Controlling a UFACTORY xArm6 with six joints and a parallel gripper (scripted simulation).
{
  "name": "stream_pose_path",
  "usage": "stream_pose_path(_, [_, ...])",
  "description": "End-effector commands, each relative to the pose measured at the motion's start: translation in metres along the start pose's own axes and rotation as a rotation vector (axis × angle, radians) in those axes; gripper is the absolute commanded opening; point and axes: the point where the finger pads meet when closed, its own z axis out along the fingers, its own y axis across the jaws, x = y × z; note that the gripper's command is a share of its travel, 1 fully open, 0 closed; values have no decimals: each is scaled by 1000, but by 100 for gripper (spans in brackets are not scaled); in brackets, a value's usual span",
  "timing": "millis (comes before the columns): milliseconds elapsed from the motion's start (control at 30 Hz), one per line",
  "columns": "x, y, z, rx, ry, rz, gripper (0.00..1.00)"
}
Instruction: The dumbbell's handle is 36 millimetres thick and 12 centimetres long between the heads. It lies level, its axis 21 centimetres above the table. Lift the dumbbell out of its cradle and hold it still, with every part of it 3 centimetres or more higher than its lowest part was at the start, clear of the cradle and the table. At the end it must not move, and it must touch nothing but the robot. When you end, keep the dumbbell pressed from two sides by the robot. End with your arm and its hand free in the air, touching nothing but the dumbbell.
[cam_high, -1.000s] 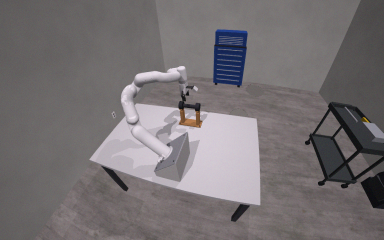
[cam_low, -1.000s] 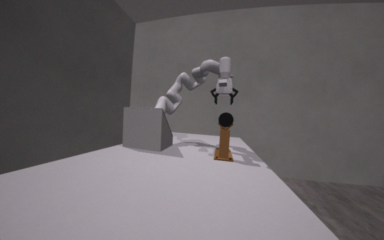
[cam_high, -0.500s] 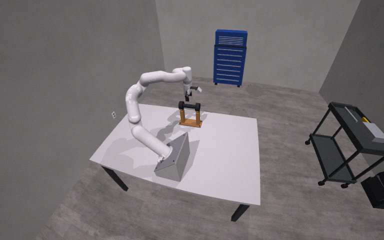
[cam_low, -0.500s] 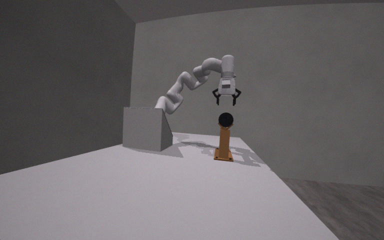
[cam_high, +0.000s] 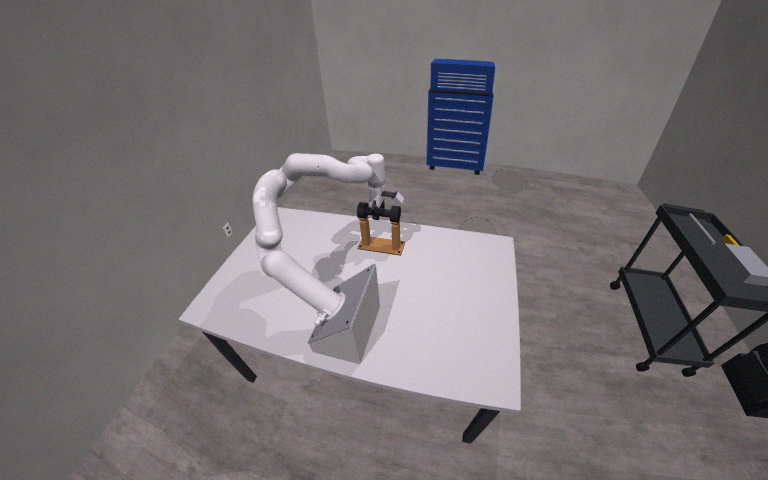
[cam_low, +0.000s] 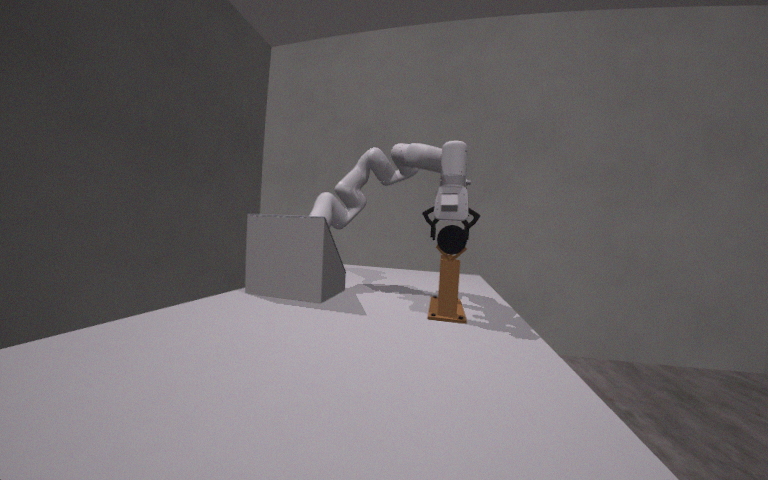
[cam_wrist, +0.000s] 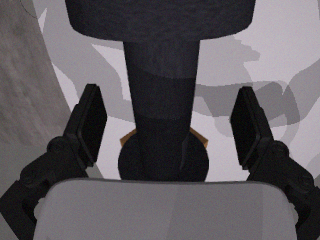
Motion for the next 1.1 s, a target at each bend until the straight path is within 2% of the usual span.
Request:
stream_pose_path(0, [0,-4,4,11,3,-4,100])
stream_pose_path(400, [0,-4,4,11,3,-4,100])
stream_pose_path(433, [0,-4,4,11,3,-4,0])
stream_pose_path(1067, [0,-4,4,11,3,-4,0])
